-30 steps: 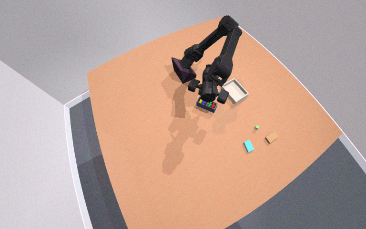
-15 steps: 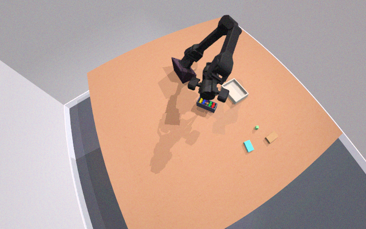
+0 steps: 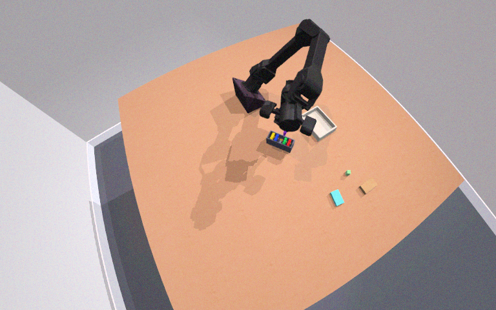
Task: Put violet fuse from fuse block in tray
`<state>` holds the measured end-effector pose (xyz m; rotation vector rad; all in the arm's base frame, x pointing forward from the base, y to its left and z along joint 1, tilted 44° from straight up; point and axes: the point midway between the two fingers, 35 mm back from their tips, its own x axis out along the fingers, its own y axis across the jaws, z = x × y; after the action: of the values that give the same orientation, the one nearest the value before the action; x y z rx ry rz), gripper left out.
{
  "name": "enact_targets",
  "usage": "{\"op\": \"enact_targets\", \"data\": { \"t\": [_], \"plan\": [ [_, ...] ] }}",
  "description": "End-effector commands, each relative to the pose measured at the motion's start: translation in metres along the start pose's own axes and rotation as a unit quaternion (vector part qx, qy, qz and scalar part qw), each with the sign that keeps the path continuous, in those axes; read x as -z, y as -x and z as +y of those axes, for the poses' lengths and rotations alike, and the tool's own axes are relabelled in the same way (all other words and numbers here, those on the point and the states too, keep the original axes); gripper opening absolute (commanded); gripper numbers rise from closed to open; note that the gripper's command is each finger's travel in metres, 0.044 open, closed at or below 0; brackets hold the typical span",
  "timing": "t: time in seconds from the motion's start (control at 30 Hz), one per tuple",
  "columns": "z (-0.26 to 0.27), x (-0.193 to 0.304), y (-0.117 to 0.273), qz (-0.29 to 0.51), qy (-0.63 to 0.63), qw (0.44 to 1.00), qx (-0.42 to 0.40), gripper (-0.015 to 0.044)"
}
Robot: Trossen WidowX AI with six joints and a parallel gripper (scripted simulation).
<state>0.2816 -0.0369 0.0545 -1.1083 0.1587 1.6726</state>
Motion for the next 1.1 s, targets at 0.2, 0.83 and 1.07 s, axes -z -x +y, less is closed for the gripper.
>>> {"op": "enact_targets", "data": {
  "t": [0.2, 0.83, 1.07],
  "plan": [
    [-0.051, -0.051, 0.003, 0.009, 0.005, 1.0, 0.001, 0.0],
    [-0.095, -0.144, 0.003, -0.003, 0.008, 1.0, 0.007, 0.0],
    [-0.096, -0.144, -0.007, -0.003, 0.008, 1.0, 0.007, 0.0]
  ]
}}
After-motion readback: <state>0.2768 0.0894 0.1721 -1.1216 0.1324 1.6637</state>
